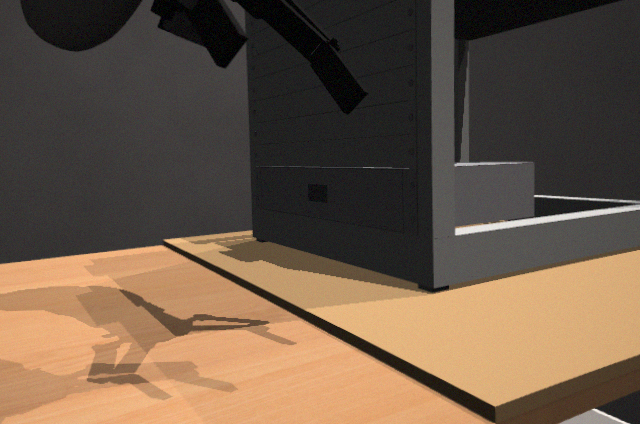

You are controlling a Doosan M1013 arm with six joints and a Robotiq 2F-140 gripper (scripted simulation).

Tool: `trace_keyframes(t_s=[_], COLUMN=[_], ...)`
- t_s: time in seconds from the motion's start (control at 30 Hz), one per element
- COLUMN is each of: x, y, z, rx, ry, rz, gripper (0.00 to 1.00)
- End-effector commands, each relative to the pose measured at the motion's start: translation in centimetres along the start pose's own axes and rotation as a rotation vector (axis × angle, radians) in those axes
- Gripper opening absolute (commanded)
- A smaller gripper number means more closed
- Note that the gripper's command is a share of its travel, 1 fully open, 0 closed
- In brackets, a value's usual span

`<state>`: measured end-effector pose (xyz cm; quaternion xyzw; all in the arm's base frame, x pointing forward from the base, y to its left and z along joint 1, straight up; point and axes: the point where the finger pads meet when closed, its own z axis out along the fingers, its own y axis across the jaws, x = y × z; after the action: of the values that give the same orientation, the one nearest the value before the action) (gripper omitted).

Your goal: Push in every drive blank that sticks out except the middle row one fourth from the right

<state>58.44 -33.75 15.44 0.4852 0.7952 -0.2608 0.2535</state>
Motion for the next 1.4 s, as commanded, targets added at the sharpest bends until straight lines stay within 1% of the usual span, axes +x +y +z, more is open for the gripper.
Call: trace_keyframes(t_s=[0.0,0.2,0.4,0.47,0.73,0.97,1.03,1.37], x=[-1.1,-3.1,-4.7,-4.7,-5.8,-5.6,-5.6,-3.6], y=[0.3,1.5,3.0,3.0,5.3,7.3,7.3,9.7], z=[-1.4,-5.0,-9.1,-9.1,-15.3,-21.1,-21.1,-29.3], rx=[-0.023,-0.072,-0.12,-0.12,-0.18,-0.227,-0.227,-0.279], ry=[-0.063,-0.197,-0.338,-0.338,-0.533,-0.707,-0.707,-0.951], rz=[-0.071,-0.232,-0.396,-0.396,-0.614,-0.797,-0.797,-1.035], gripper=[1.0,1.0,1.0,1.0,1.0,1.0,1.0,1.0])
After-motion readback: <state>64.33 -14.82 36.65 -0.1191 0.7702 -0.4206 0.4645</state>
